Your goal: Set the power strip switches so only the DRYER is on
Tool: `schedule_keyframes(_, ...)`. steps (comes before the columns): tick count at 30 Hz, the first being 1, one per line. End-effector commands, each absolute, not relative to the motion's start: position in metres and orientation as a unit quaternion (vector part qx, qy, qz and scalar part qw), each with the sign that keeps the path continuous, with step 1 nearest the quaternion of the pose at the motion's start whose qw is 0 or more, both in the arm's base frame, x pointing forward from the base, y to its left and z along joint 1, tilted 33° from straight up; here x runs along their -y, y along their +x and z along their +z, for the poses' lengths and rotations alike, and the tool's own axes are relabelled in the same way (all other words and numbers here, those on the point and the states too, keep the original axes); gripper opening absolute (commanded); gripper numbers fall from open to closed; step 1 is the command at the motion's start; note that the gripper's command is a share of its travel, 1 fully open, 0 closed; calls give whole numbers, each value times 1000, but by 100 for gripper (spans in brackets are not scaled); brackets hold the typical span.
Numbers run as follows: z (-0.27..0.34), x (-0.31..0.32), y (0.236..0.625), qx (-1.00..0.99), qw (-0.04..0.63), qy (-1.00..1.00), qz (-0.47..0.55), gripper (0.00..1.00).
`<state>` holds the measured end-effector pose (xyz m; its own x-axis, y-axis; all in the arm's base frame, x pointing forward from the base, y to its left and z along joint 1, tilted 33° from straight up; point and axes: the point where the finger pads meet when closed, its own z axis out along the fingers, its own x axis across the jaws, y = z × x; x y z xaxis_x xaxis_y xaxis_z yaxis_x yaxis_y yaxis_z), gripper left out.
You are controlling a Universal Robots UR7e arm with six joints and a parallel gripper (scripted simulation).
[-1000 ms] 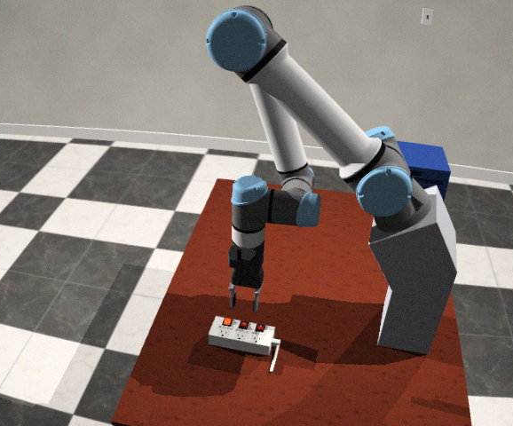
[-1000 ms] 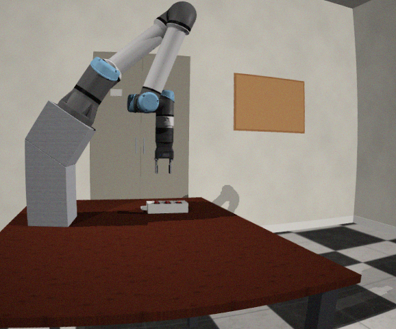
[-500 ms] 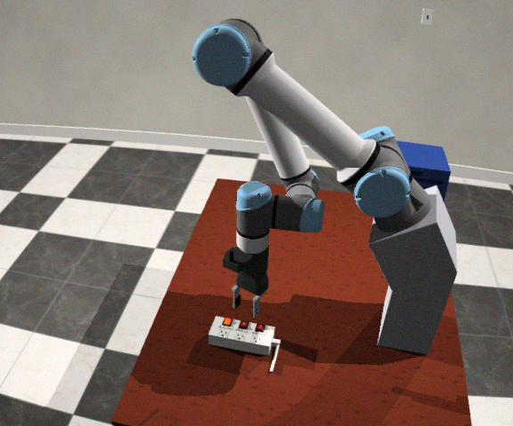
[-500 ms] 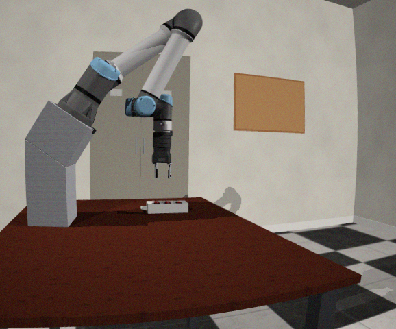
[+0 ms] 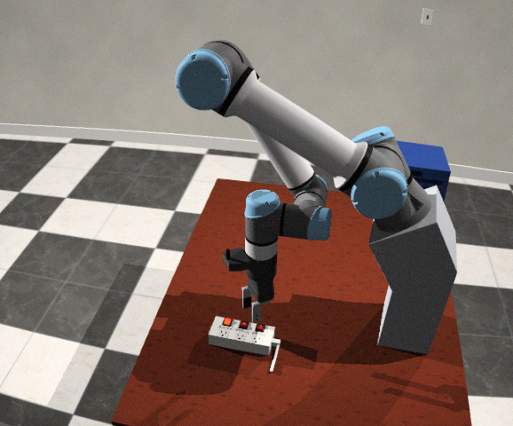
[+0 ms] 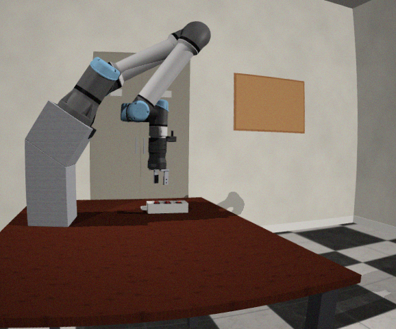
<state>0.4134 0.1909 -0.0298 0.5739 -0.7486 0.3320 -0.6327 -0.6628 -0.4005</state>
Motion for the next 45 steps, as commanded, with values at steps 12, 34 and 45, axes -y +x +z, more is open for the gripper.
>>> schedule_keyframes(12,-52,-172,411,-609,183,-741,-214,100)
schedule_keyframes(34,-57,-168,409,-649,194,-707,-204,0)
schedule_keyframes(45,-57,-168,409,-649,194,-707,-204,0)
